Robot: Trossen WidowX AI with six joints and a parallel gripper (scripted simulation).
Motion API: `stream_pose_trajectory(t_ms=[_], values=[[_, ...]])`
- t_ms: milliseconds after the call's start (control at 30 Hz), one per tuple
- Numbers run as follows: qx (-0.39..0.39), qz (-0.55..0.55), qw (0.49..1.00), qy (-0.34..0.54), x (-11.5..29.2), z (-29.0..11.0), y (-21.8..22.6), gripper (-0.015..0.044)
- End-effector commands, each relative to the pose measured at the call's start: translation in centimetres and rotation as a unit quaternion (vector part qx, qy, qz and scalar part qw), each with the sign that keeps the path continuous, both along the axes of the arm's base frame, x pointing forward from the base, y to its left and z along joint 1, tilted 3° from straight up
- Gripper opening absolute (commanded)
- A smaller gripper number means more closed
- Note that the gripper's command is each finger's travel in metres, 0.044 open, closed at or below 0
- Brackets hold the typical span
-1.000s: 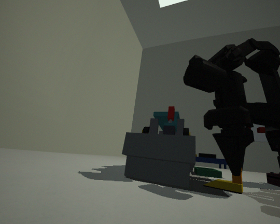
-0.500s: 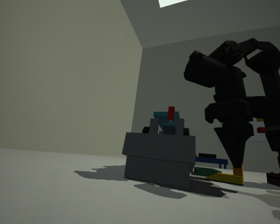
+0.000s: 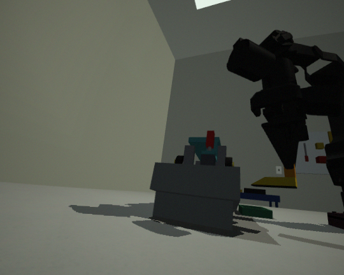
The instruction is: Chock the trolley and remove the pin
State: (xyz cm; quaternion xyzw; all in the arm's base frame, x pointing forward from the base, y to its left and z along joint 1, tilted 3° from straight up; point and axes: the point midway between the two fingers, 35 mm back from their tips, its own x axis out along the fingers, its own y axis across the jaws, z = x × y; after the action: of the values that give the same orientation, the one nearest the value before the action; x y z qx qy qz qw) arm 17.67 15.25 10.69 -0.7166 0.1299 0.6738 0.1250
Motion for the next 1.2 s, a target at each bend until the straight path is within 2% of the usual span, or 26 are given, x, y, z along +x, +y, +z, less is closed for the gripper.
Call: stream_pose_trajectory(t_ms=[0, 600, 833, 1167], values=[[0.000, -0.001, 1.000, -0.004, 0.0, 1.4, 0.0, 0.0000], [0.000, -0.001, 1.000, -0.004, -0.2, 7.6, 0.1, 0.0000], [0.000, -0.004, 1.000, -0.004, -0.2, 7.9, 0.1, 0.0000], [0.010, -0.160, 0.987, -0.006, -0.2, 7.9, 0.1, 0.0000]])
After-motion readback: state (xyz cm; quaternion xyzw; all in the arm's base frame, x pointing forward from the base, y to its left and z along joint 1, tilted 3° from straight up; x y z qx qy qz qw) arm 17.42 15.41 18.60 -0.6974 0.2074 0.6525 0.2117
